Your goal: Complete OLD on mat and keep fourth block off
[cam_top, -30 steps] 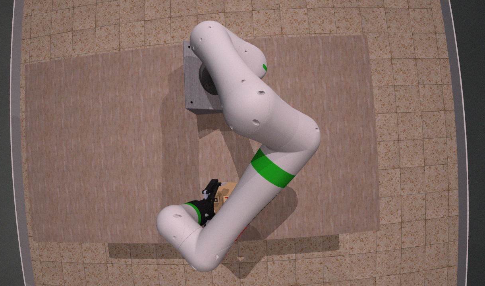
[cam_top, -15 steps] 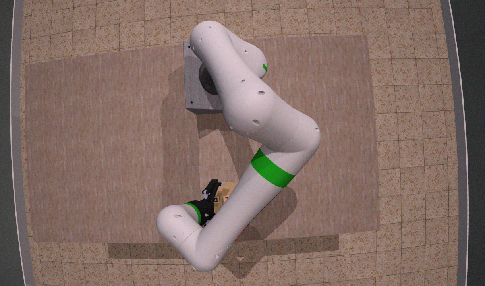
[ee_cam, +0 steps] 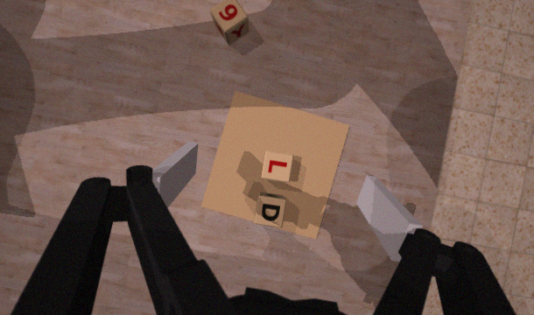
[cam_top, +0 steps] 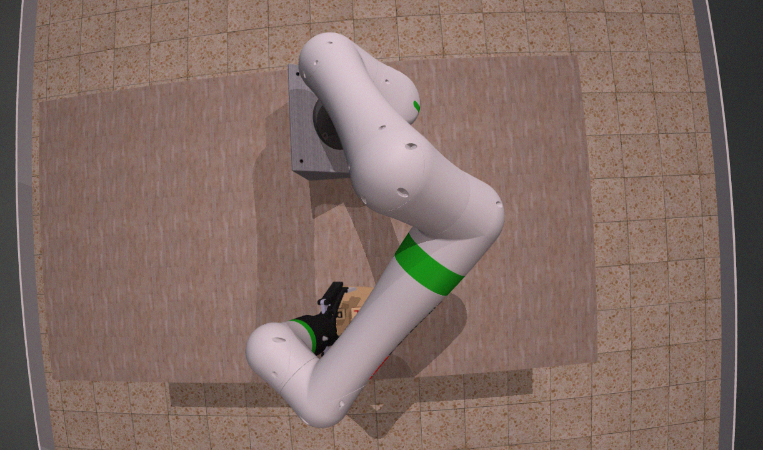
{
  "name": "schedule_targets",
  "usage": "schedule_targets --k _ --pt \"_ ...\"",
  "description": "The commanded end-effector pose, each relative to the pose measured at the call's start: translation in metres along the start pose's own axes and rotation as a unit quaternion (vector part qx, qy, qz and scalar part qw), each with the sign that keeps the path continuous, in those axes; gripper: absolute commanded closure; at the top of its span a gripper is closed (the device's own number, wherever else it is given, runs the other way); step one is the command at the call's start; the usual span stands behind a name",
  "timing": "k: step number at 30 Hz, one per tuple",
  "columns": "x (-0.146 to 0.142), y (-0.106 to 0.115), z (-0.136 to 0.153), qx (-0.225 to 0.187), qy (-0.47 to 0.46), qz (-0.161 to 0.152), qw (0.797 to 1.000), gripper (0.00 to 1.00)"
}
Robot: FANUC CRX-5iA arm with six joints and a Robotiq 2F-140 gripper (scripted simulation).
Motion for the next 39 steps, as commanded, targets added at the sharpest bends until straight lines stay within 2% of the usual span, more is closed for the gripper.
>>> schedule_targets --k 1,13,19,39 --pt "0.000 0.000 0.000 0.000 0.000 0.000 1.000 0.00" --pt "0.001 0.002 0.003 0.000 0.000 0.000 1.000 0.00" --pt "0.007 0.017 0.044 0.000 0.000 0.000 1.000 0.00" --pt "0.008 0.017 0.044 0.000 0.000 0.000 1.000 0.00"
Point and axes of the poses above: the point where the finger pads meet when closed, its own y axis back along the fingers, its own x axis across the jaws, z = x × y, the point moved 10 cm from there along y, back along the fingers, and after that the axes turned 7 degrees about -y, right-handed, at the moved point
